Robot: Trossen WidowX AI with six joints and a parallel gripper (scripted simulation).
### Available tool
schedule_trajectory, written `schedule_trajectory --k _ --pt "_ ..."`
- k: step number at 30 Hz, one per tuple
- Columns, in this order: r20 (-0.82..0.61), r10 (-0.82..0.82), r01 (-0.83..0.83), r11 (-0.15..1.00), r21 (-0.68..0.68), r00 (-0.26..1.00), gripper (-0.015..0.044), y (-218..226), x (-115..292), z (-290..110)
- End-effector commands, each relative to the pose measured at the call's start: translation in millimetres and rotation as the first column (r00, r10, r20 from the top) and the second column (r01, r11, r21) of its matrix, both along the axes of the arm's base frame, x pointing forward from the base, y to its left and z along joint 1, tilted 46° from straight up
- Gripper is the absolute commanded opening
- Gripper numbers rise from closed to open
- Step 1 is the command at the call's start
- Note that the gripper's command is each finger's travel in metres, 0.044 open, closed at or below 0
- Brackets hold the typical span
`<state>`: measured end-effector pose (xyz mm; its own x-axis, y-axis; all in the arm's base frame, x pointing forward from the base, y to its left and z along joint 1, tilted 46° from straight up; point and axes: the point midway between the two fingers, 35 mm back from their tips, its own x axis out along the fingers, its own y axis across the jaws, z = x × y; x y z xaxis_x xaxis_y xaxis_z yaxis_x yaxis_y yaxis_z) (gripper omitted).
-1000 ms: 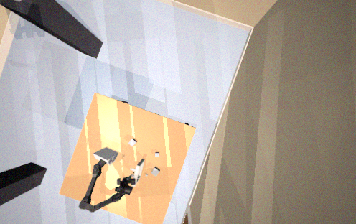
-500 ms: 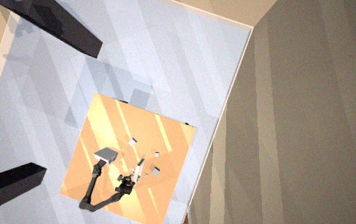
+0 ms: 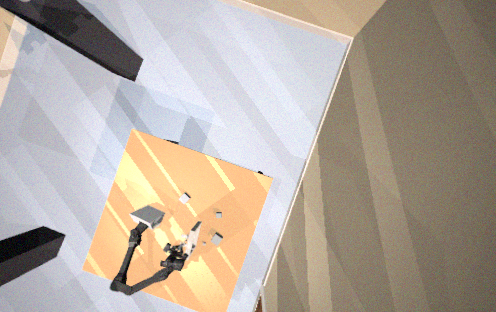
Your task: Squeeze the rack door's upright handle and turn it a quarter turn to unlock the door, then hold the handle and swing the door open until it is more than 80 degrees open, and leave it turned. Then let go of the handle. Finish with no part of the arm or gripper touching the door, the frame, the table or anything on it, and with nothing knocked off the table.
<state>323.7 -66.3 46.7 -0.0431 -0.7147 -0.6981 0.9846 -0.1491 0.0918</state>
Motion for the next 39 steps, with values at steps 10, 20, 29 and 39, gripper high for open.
schedule_trajectory --k 10,20,29,39 --pt "0.025 -0.016 0.016 1.0 0.003 1.0 0.0013 0.2 1.7 -0.7" --pt "0.025 -0.016 0.016 1.0 0.003 1.0 0.0145 0.2 1.7 -0.7" --pt "-0.027 0.036 -0.036 0.999 0.006 0.999 0.0285 0.2 1.7 -0.7" --pt "-0.358 0.369 -0.359 0.928 0.096 0.858 0.0285 0.2 1.8 -0.7"
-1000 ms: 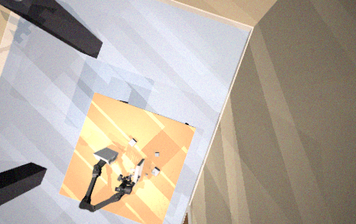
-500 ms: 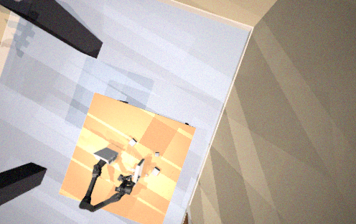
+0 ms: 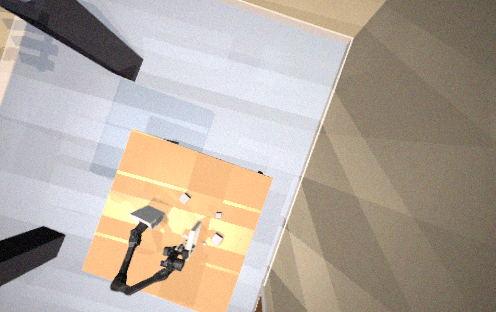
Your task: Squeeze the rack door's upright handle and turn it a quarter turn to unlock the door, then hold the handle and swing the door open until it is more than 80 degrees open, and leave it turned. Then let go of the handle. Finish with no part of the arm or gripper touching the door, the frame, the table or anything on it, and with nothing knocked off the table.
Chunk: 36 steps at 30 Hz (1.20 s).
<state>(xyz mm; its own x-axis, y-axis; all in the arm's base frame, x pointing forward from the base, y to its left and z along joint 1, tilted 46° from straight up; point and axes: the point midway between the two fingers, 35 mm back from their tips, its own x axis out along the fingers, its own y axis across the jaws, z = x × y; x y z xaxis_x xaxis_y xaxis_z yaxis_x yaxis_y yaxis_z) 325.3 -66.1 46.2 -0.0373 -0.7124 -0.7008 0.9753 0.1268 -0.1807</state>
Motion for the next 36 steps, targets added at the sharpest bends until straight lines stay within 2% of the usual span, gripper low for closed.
schedule_trajectory --k 1,10,20,28,36 --pt "-0.14 0.14 -0.139 0.99 0.018 0.98 0.0285 0.1 0.2 -0.2" --pt "-0.423 0.427 -0.417 0.901 0.123 0.799 0.0285 0.1 0.2 -0.2" --pt "-0.631 0.653 -0.622 0.712 0.325 0.418 0.0285 0.2 0.2 -0.1" --pt "-0.685 0.727 -0.676 0.523 0.519 0.036 0.0285 0.3 0.3 0.0" --pt "-0.63 0.692 -0.621 0.331 0.711 -0.352 0.0285 0.3 0.3 -0.1"
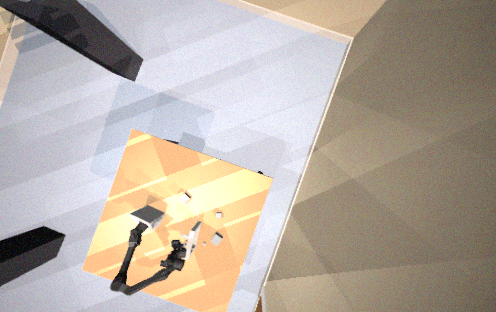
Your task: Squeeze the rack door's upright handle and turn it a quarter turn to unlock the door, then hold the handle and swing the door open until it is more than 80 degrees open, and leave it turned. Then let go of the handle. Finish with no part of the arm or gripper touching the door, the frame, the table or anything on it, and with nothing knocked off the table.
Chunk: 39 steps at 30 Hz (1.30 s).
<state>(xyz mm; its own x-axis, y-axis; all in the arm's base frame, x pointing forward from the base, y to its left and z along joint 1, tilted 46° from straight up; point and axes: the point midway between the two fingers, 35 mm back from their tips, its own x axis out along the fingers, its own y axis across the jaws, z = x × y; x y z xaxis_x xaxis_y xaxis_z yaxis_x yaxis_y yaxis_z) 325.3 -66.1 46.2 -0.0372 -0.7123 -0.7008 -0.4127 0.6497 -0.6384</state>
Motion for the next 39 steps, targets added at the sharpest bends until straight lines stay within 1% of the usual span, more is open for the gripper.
schedule_trajectory --k 1,6,12,20,25,27,34,39 --pt "-0.143 0.145 -0.143 0.99 0.02 0.979 0.0285 0.3 0.3 -0.1" --pt "-0.308 0.311 -0.305 0.95 0.068 0.899 0.0285 0.2 0.2 -0.1" --pt "-0.478 0.486 -0.472 0.867 0.16 0.732 0.0285 0.2 0.2 -0.1" --pt "-0.633 0.655 -0.624 0.709 0.328 0.412 0.0285 0.1 0.2 -0.2" --pt "-0.679 0.712 -0.668 0.593 0.449 0.176 0.0285 0.1 0.1 -0.2" --pt "-0.684 0.721 -0.673 0.561 0.481 0.111 0.0285 0.1 0.1 -0.2" --pt "-0.685 0.721 -0.674 0.557 0.486 0.103 0.0285 0.1 0.1 -0.2" --pt "-0.685 0.721 -0.674 0.557 0.486 0.103 0.0154 0.1 0.1 -0.2"
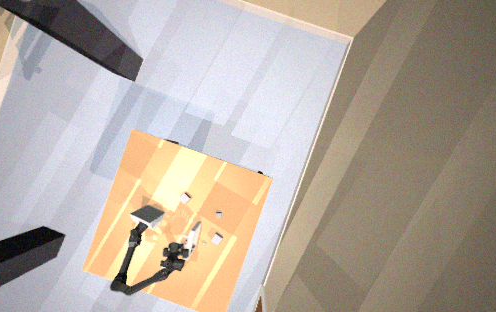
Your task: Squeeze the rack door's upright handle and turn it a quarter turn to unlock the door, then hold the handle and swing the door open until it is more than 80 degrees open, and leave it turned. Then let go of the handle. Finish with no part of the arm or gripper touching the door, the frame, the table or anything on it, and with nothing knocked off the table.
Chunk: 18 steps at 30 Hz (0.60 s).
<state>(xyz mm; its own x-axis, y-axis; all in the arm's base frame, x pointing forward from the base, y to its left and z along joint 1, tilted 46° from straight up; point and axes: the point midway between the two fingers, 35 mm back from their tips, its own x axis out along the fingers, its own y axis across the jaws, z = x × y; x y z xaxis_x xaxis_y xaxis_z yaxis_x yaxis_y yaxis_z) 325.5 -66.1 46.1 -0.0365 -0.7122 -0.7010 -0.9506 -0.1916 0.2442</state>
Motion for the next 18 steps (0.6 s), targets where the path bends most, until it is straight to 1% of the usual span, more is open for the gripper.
schedule_trajectory --k 1,2,15,18 --pt "-0.008 0.007 -0.007 1.0 0.001 1.0 0.0128 0.0 -0.1 -0.2" --pt "-0.008 0.007 -0.007 1.0 0.001 1.0 0.0101 0.0 -0.1 -0.2" --pt "-0.008 0.007 -0.007 1.0 0.001 1.0 0.0015 0.0 -0.1 -0.2" --pt "-0.008 0.007 -0.007 1.0 0.001 1.0 0.0013 0.0 -0.1 -0.2"
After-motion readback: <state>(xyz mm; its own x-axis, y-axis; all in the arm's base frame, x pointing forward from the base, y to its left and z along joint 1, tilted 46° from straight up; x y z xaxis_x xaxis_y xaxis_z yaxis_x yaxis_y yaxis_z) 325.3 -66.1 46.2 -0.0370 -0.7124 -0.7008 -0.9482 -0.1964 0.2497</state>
